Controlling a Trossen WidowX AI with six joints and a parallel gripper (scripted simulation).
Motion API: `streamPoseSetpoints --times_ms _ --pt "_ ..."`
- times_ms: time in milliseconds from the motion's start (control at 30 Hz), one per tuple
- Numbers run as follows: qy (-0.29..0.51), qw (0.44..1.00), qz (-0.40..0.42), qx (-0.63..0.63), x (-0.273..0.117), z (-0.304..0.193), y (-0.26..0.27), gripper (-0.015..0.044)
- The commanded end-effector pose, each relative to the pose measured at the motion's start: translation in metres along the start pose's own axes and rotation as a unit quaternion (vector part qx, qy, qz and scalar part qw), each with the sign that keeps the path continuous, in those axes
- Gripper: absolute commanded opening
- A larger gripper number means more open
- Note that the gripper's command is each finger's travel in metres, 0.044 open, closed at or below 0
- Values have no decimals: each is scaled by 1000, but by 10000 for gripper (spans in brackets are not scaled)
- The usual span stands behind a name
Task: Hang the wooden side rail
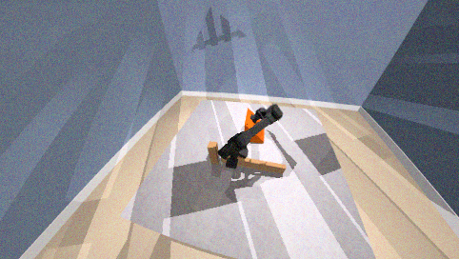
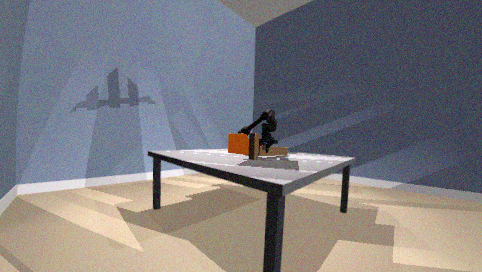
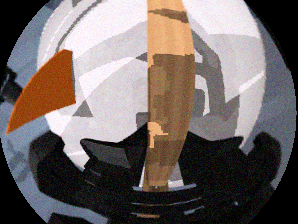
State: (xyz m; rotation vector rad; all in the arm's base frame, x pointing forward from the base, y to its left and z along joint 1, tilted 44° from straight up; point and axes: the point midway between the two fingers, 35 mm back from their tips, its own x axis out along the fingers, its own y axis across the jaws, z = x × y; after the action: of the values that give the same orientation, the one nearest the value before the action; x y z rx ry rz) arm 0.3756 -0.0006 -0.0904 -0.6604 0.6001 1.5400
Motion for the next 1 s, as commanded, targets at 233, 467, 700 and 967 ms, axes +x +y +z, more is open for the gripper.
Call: streamPoseSetpoints --times_ms 233,467,700,967 --pt "1 1000 -3 0 -3 -4 -1 0" --pt "1 1000 -3 1 -3 -4 0 0" --pt "1 1000 -3 1 -3 -5 0 0" --pt "1 1000 -3 0 -3 -6 0 0"
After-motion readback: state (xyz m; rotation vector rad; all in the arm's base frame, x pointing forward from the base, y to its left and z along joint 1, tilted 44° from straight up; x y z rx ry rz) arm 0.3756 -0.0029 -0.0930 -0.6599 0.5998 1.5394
